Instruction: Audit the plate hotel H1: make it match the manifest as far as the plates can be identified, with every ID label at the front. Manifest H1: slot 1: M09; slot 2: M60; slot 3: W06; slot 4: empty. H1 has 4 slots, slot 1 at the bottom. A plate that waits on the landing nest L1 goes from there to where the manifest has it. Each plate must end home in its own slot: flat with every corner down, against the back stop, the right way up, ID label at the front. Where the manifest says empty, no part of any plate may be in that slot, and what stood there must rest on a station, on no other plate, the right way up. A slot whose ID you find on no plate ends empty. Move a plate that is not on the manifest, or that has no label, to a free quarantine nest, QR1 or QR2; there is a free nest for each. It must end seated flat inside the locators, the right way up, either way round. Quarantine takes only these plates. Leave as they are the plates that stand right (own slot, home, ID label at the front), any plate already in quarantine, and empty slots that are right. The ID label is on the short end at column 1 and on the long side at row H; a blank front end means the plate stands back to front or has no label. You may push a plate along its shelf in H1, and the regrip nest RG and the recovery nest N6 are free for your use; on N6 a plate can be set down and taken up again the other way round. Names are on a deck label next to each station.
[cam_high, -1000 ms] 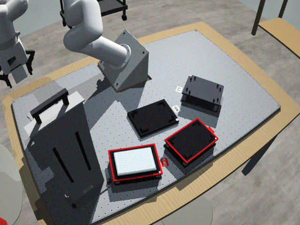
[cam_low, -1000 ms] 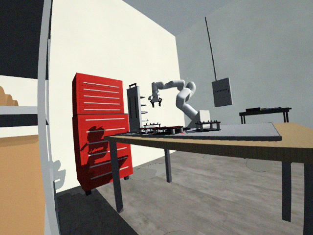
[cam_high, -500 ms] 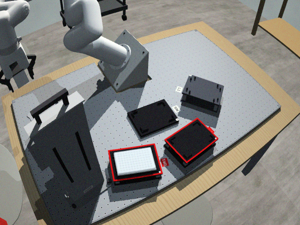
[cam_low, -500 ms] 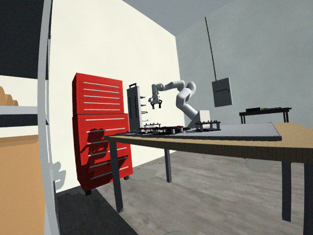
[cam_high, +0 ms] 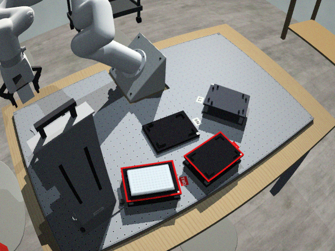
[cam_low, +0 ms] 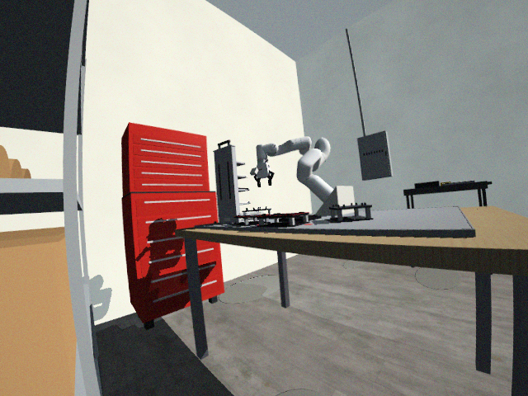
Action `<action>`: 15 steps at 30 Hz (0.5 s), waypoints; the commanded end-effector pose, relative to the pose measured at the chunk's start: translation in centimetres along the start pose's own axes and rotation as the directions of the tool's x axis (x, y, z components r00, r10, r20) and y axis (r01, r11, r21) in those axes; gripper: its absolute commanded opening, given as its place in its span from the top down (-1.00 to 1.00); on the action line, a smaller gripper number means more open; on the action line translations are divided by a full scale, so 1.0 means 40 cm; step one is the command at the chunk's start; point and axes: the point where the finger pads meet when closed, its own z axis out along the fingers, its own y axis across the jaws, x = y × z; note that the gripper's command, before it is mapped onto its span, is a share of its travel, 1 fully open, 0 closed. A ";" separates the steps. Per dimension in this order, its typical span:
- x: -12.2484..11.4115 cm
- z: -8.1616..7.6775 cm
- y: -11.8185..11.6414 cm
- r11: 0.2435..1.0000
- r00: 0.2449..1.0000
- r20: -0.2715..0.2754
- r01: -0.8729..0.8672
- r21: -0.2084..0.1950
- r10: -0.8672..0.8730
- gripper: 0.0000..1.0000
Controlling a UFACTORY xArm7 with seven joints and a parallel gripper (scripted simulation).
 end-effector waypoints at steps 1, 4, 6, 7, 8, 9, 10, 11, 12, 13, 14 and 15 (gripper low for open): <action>0.000 0.016 0.003 1.000 1.000 -0.001 -0.001 -0.003 0.001 -1.00; 0.000 0.029 0.003 1.000 1.000 -0.001 -0.001 -0.003 0.001 -1.00; 0.000 0.029 0.003 1.000 1.000 -0.001 -0.001 -0.003 0.001 -1.00; 0.000 0.033 0.003 1.000 1.000 -0.001 -0.001 -0.003 0.001 -1.00; 0.000 0.037 0.003 1.000 1.000 -0.001 -0.001 -0.003 0.001 -1.00; 0.000 0.041 0.003 1.000 1.000 -0.001 -0.001 -0.003 0.001 -1.00; 0.000 0.041 0.003 1.000 1.000 -0.001 -0.001 -0.003 0.001 -1.00; 0.000 0.041 0.003 1.000 1.000 -0.001 -0.001 -0.003 0.001 -1.00; 0.000 0.041 0.003 1.000 1.000 -0.001 -0.001 -0.003 0.001 -1.00; 0.000 0.041 0.003 1.000 1.000 -0.001 -0.001 -0.003 0.001 -1.00; 0.000 0.041 0.003 1.000 1.000 -0.001 -0.001 -0.003 0.001 -1.00; 0.000 0.041 0.003 1.000 1.000 -0.001 -0.001 -0.003 0.001 -1.00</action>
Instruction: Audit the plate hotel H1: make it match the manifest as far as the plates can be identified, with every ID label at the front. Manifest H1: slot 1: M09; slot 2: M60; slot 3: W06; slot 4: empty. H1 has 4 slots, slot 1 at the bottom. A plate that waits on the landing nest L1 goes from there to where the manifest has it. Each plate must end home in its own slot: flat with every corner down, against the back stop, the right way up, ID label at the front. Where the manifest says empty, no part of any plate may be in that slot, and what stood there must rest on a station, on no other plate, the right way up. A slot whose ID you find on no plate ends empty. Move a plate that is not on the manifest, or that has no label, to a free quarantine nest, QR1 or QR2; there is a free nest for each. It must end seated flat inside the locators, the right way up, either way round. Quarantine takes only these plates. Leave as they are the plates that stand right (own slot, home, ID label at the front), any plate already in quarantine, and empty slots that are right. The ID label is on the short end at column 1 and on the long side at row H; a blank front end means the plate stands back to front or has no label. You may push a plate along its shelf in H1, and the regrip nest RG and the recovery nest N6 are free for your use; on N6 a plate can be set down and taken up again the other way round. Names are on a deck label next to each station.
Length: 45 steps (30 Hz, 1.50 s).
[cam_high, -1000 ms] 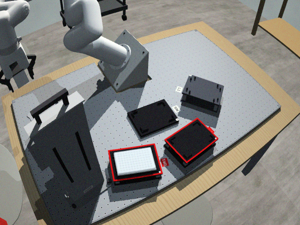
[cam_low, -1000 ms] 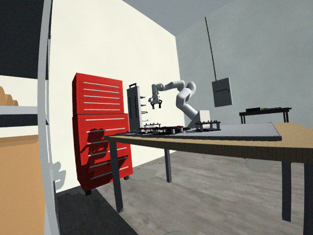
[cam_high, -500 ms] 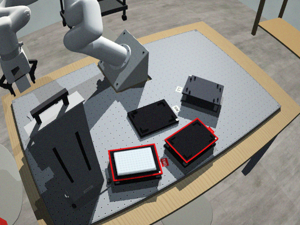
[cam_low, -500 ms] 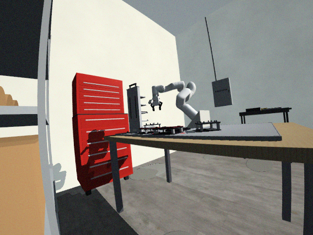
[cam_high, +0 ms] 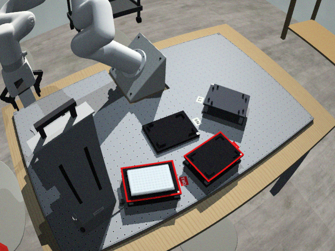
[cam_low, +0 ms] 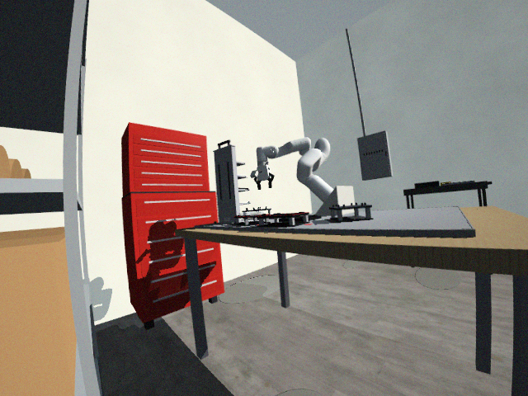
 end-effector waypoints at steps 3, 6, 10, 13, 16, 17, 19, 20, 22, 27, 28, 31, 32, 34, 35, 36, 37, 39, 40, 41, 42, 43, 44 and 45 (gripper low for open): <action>0.000 -0.002 0.002 1.000 1.000 -0.001 -0.001 -0.003 0.001 -1.00; 0.000 -0.002 0.002 1.000 0.999 -0.051 -0.001 -0.003 0.001 -1.00; 0.000 -0.002 0.002 1.000 0.996 -0.084 -0.001 -0.003 0.001 -1.00; 0.000 -0.002 0.002 1.000 0.991 -0.134 -0.001 -0.003 0.000 -1.00; 0.000 -0.002 0.002 1.000 0.983 -0.183 -0.001 -0.003 0.000 -1.00; 0.000 -0.002 0.002 1.000 0.980 -0.199 -0.001 -0.003 0.000 -1.00; 0.000 -0.002 0.002 1.000 0.973 -0.232 -0.001 -0.003 0.000 -1.00; 0.000 -0.002 0.002 1.000 0.969 -0.248 -0.001 -0.003 0.000 -1.00; 0.000 -0.002 0.002 1.000 0.960 -0.280 -0.001 -0.003 0.000 -1.00; 0.000 -0.002 0.002 1.000 0.945 -0.327 -0.001 -0.003 0.000 -1.00; 0.000 -0.002 0.002 1.000 0.939 -0.343 -0.001 -0.003 0.000 -1.00; 0.000 -0.002 0.002 1.000 0.921 -0.389 -0.001 -0.003 0.000 -1.00; -0.001 -0.001 0.002 1.000 0.915 -0.405 -0.001 -0.003 0.000 -1.00; -0.001 -0.001 0.002 1.000 0.901 -0.435 -0.001 -0.003 0.000 -1.00; -0.001 -0.001 0.002 1.000 0.893 -0.450 -0.001 -0.003 0.000 -1.00; -0.001 -0.001 0.002 1.000 0.886 -0.464 -0.001 -0.003 0.000 -1.00; -0.001 -0.001 0.002 1.000 0.878 -0.479 -0.001 -0.003 0.000 -1.00; -0.001 -0.001 0.002 1.000 0.861 -0.508 -0.001 -0.003 0.000 -1.00; -0.001 -0.001 0.002 1.000 0.853 -0.522 -0.001 -0.003 0.000 -1.00; -0.001 -0.001 0.002 1.000 0.853 -0.522 -0.001 -0.003 0.000 -1.00; -0.001 -0.001 0.002 1.000 0.853 -0.522 -0.001 -0.003 0.000 -1.00; -0.001 -0.001 0.002 1.000 0.844 -0.536 -0.001 -0.003 -0.001 -1.00; -0.001 -0.001 0.002 1.000 0.835 -0.550 -0.001 -0.003 -0.001 -1.00; -0.001 -0.001 0.002 1.000 0.826 -0.564 -0.001 -0.003 -0.001 -1.00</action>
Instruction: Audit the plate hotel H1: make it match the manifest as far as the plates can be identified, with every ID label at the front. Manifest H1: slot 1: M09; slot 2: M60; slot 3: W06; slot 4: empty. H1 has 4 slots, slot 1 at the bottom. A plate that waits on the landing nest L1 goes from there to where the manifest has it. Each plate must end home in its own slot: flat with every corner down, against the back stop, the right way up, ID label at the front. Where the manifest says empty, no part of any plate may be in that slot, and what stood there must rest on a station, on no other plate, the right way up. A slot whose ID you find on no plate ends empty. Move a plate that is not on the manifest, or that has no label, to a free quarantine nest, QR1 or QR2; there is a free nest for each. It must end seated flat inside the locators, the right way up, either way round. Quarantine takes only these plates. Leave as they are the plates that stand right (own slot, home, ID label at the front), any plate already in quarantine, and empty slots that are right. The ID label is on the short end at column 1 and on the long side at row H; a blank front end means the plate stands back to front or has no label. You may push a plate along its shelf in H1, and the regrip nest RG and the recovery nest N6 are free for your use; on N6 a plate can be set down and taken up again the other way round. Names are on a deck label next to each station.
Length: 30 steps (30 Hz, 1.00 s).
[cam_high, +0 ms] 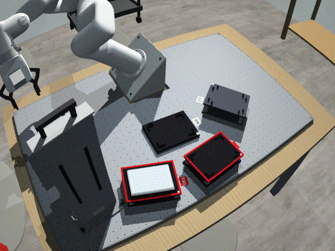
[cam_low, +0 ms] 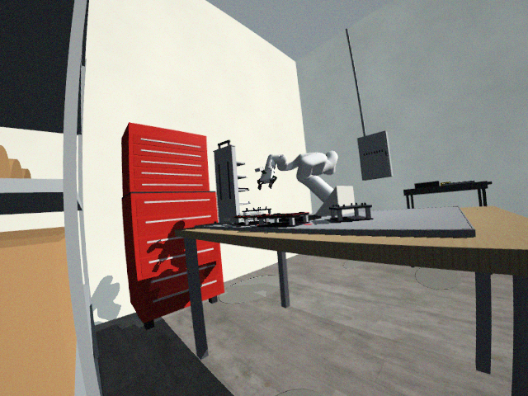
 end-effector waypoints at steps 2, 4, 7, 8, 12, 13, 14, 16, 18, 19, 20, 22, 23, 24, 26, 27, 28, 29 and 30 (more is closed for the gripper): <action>0.000 -0.003 0.002 1.000 0.997 -0.083 0.001 -0.003 -0.001 -1.00; 0.000 -0.003 0.002 1.000 0.993 -0.116 0.001 -0.003 -0.001 -1.00; 0.000 -0.002 0.001 1.000 0.986 -0.165 0.001 -0.003 -0.001 -1.00; 0.000 -0.002 0.001 1.000 0.983 -0.182 0.001 -0.003 -0.001 -1.00; 0.000 -0.002 0.001 1.000 0.969 -0.247 0.001 -0.003 -0.001 -1.00; 0.000 -0.002 0.001 1.000 0.969 -0.247 0.001 -0.003 -0.001 -1.00; 0.000 -0.002 0.001 1.000 0.969 -0.247 0.001 -0.003 -0.001 -1.00; 0.000 -0.002 0.001 1.000 0.960 -0.279 0.001 -0.003 -0.001 -1.00; 0.000 -0.002 0.001 1.000 0.951 -0.311 0.001 -0.003 -0.001 -1.00; 0.000 -0.002 0.001 1.000 0.945 -0.326 0.001 -0.003 -0.001 -1.00; 0.000 -0.002 0.001 1.000 0.940 -0.342 0.001 -0.003 -0.001 -1.00; 0.000 -0.002 0.001 1.000 0.928 -0.373 0.001 -0.003 -0.001 -1.00; 0.000 -0.002 0.001 1.000 0.921 -0.389 0.001 -0.003 -0.002 -1.00; 0.000 -0.002 0.001 1.000 0.915 -0.404 0.001 -0.003 -0.002 -1.00; 0.000 -0.002 0.001 1.000 0.901 -0.434 0.001 -0.003 -0.002 -1.00; 0.000 -0.002 0.001 1.000 0.894 -0.449 0.001 -0.002 -0.002 -1.00; 0.000 -0.002 0.001 1.000 0.886 -0.464 0.001 -0.002 -0.002 -1.00; 0.000 -0.002 0.001 1.000 0.878 -0.478 0.001 -0.002 -0.002 -1.00; 0.000 -0.002 0.001 1.000 0.878 -0.478 0.001 -0.002 -0.002 -1.00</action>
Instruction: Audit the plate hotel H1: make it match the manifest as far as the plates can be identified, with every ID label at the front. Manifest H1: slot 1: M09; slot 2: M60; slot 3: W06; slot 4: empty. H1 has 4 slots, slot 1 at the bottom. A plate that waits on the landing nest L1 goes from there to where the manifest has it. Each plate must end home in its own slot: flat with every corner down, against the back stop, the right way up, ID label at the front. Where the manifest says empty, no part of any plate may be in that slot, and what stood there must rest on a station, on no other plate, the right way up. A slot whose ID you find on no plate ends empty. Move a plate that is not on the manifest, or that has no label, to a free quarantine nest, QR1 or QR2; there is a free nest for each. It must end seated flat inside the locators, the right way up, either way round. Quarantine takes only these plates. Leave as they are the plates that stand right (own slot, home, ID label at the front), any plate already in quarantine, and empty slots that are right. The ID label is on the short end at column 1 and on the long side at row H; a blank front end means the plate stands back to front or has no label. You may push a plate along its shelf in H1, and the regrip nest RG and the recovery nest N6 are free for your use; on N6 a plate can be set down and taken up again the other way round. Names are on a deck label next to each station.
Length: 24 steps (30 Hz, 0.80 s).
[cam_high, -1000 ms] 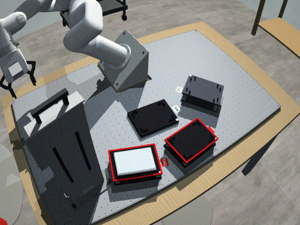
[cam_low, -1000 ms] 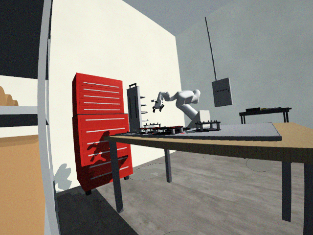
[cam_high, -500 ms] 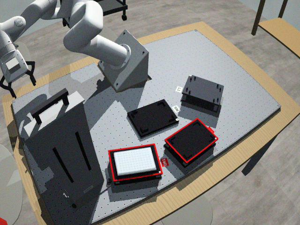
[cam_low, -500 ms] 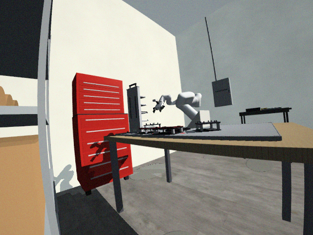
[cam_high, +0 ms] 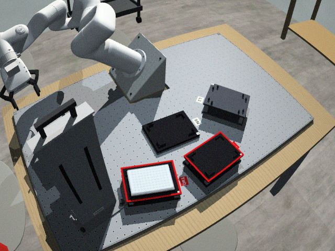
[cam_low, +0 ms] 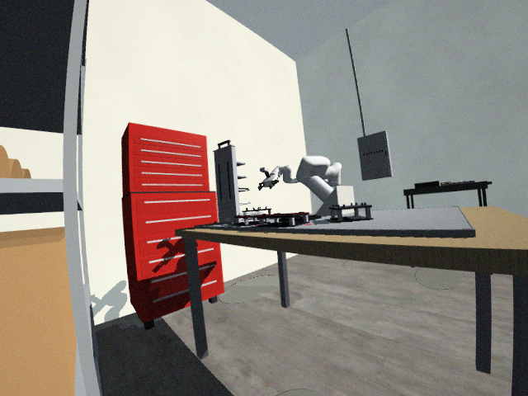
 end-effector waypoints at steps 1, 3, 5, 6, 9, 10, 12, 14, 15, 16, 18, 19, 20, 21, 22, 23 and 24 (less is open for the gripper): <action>0.001 -0.002 0.001 1.000 0.999 -0.045 0.002 -0.002 -0.002 -1.00; 0.001 -0.002 0.001 1.000 0.997 -0.078 0.002 -0.002 -0.002 -1.00; 0.001 -0.002 0.001 1.000 0.994 -0.111 0.002 -0.002 -0.002 -1.00; 0.001 -0.002 0.001 1.000 0.992 -0.128 0.002 -0.002 -0.002 -1.00; 0.001 -0.001 0.000 1.000 0.984 -0.177 0.002 -0.002 -0.002 -1.00; 0.001 -0.001 0.000 1.000 0.981 -0.194 0.002 -0.002 -0.002 -1.00; 0.001 -0.001 0.000 1.000 0.974 -0.226 0.002 -0.002 -0.002 -1.00; 0.001 -0.001 0.000 1.000 0.966 -0.259 0.002 -0.002 -0.002 -1.00; 0.001 -0.001 0.000 1.000 0.962 -0.275 0.002 -0.002 -0.002 -1.00; 0.001 -0.001 0.000 1.000 0.957 -0.291 0.002 -0.002 -0.002 -1.00; 0.001 -0.001 0.000 1.000 0.957 -0.291 0.002 -0.002 -0.002 -1.00; 0.001 -0.001 0.000 1.000 0.952 -0.306 0.002 -0.002 -0.003 -1.00; 0.001 -0.001 0.000 1.000 0.947 -0.322 0.002 -0.002 -0.003 -1.00; 0.001 -0.001 0.000 1.000 0.941 -0.338 0.002 -0.002 -0.003 -1.00; 0.001 -0.001 0.000 1.000 0.935 -0.354 0.002 -0.002 -0.003 -1.00; 0.001 -0.001 0.000 1.000 0.929 -0.369 0.002 -0.001 -0.003 -1.00; 0.001 -0.001 0.000 1.000 0.923 -0.385 0.002 -0.001 -0.003 -1.00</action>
